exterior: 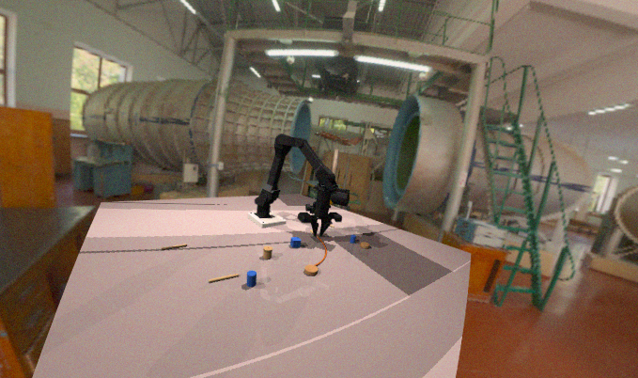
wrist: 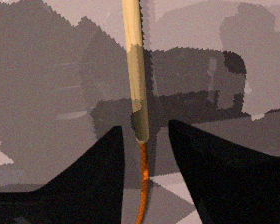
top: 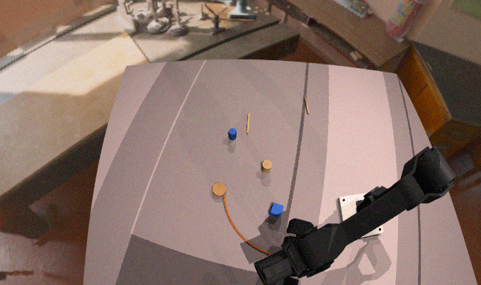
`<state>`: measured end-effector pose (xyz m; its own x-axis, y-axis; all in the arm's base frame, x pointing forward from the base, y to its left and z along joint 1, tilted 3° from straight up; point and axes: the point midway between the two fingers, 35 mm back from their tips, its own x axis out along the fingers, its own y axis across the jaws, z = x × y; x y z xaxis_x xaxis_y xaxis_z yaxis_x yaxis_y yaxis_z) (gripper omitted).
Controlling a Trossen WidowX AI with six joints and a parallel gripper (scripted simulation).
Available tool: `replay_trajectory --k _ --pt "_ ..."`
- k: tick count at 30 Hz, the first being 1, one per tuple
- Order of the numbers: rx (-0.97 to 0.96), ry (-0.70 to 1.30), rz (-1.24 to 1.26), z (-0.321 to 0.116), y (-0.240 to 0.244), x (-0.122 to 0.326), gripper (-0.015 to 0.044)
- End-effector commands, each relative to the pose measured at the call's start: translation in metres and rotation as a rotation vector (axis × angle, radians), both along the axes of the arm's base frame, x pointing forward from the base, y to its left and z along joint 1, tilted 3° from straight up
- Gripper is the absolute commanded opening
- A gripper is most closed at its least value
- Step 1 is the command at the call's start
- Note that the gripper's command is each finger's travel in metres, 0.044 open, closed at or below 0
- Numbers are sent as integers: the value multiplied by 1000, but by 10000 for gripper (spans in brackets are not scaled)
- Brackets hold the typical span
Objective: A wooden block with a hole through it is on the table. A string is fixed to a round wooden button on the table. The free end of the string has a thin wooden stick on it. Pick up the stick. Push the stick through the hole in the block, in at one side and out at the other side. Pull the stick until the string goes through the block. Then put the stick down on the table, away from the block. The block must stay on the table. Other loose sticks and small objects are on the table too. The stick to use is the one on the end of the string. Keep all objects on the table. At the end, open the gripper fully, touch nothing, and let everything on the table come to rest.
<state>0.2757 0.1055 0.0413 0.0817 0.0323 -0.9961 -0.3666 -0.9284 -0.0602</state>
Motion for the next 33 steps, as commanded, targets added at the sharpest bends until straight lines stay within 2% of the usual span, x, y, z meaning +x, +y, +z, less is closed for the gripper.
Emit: replay_trajectory --k 1,5,10,33 --pt "-8 1 5 -6 -1 0 124" --pt "-8 1 5 -6 -1 0 124" --pt "-1 4 0 -5 0 -1 0" --pt "-1 4 0 12 0 -1 0"
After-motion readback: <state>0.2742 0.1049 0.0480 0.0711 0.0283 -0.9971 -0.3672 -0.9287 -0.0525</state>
